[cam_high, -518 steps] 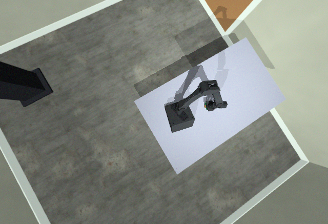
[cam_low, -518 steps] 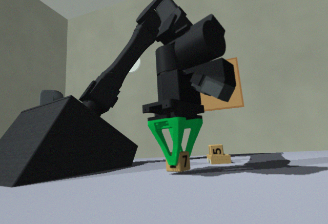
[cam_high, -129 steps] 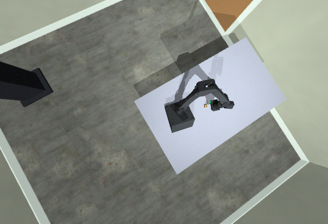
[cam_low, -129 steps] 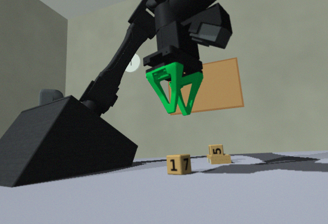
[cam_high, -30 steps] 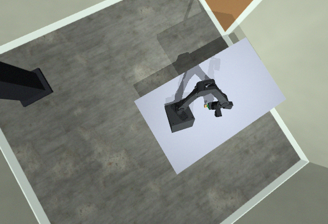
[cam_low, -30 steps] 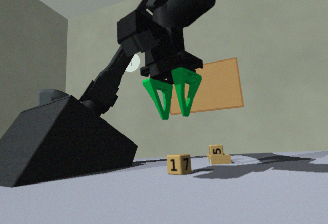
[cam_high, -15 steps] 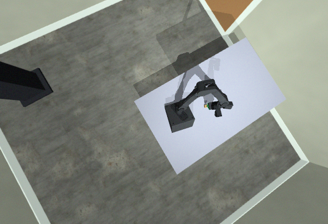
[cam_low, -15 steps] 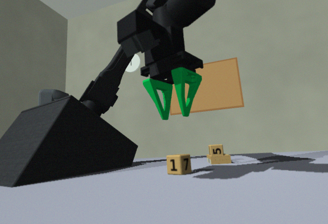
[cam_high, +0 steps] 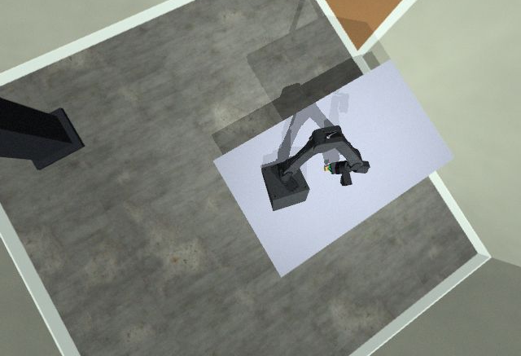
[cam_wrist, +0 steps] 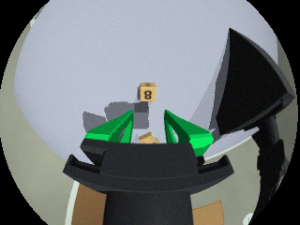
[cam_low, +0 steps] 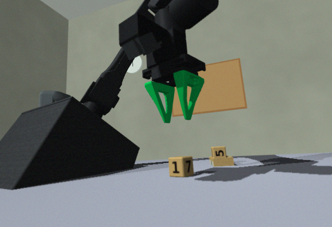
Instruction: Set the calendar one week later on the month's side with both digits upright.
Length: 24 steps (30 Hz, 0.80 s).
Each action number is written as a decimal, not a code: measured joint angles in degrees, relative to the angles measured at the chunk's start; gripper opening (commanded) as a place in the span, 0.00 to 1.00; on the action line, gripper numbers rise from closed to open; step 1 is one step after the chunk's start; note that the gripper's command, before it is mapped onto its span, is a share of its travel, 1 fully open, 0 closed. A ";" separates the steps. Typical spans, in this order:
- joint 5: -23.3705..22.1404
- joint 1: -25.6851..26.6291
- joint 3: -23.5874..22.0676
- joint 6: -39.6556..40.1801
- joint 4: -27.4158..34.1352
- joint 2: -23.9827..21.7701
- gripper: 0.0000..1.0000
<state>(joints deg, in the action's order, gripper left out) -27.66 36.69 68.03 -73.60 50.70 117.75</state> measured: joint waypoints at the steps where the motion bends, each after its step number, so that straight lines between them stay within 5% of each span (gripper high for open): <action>1: 0.00 -0.04 0.00 -0.04 -0.13 0.07 0.45; 24: -0.35 -2.64 -3.41 -2.49 -6.27 2.75 0.45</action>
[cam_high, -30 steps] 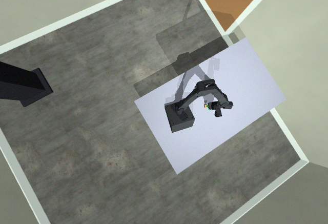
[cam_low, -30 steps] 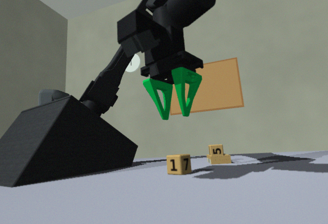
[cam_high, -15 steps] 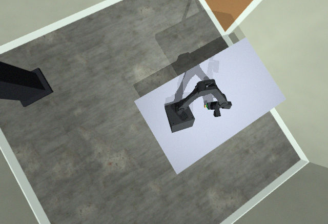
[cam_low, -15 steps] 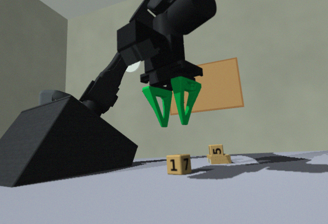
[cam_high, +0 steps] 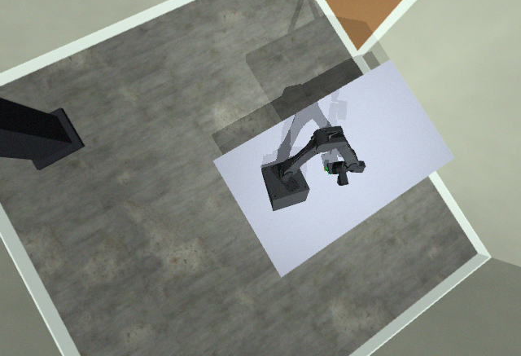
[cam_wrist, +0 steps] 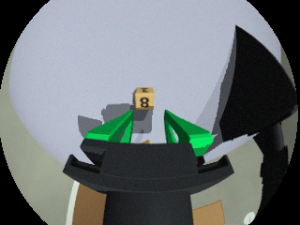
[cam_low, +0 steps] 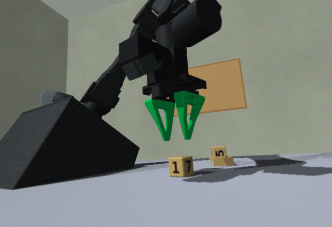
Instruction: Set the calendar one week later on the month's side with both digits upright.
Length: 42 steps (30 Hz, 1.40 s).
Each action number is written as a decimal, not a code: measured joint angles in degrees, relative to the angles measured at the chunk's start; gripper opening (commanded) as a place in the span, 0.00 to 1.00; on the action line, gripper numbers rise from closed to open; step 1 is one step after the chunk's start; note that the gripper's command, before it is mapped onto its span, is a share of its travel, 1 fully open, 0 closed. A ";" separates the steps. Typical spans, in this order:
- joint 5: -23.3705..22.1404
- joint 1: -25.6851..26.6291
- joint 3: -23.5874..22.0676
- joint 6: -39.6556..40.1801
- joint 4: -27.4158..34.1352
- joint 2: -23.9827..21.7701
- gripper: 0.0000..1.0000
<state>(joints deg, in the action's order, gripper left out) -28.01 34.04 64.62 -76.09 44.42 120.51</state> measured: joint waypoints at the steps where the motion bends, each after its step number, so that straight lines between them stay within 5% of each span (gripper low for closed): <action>1: -0.07 -0.20 -0.13 -0.15 -0.35 0.15 0.45; 42: -0.28 -1.53 -1.60 -2.34 -5.86 2.03 0.45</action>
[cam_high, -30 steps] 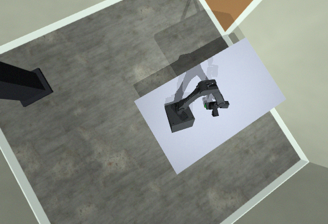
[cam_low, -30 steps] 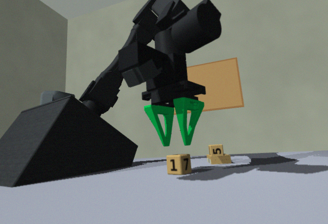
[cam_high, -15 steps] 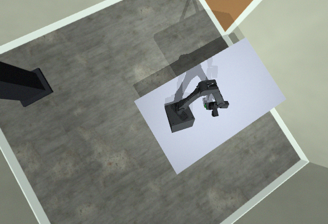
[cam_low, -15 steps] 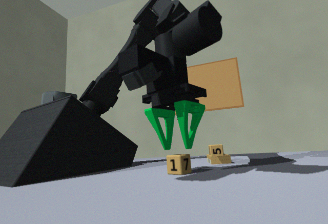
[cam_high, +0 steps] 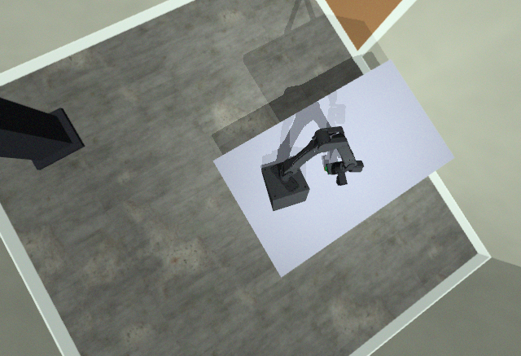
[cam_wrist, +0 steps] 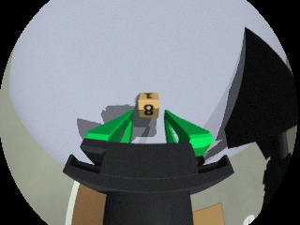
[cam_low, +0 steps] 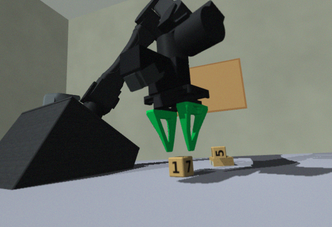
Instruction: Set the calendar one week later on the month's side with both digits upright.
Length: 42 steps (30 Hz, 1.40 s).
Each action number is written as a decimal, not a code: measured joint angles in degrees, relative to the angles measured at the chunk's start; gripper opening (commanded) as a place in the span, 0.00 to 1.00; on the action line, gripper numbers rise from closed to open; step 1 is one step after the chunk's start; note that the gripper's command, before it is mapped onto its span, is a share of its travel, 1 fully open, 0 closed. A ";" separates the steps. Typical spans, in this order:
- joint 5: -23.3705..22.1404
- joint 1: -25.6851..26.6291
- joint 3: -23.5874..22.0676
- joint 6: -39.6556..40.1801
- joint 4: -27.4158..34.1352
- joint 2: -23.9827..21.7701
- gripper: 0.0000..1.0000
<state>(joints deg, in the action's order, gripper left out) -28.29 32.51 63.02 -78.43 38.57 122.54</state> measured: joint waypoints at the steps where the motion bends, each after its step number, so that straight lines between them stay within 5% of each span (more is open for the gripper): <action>1: 0.00 0.00 0.00 0.00 0.00 0.00 0.45; 30: 0.00 0.00 0.00 0.22 0.28 0.00 0.45; 42: 0.00 2.99 3.72 2.78 6.84 -3.85 0.45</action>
<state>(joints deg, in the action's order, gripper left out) -28.29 35.51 66.74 -75.66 45.41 118.69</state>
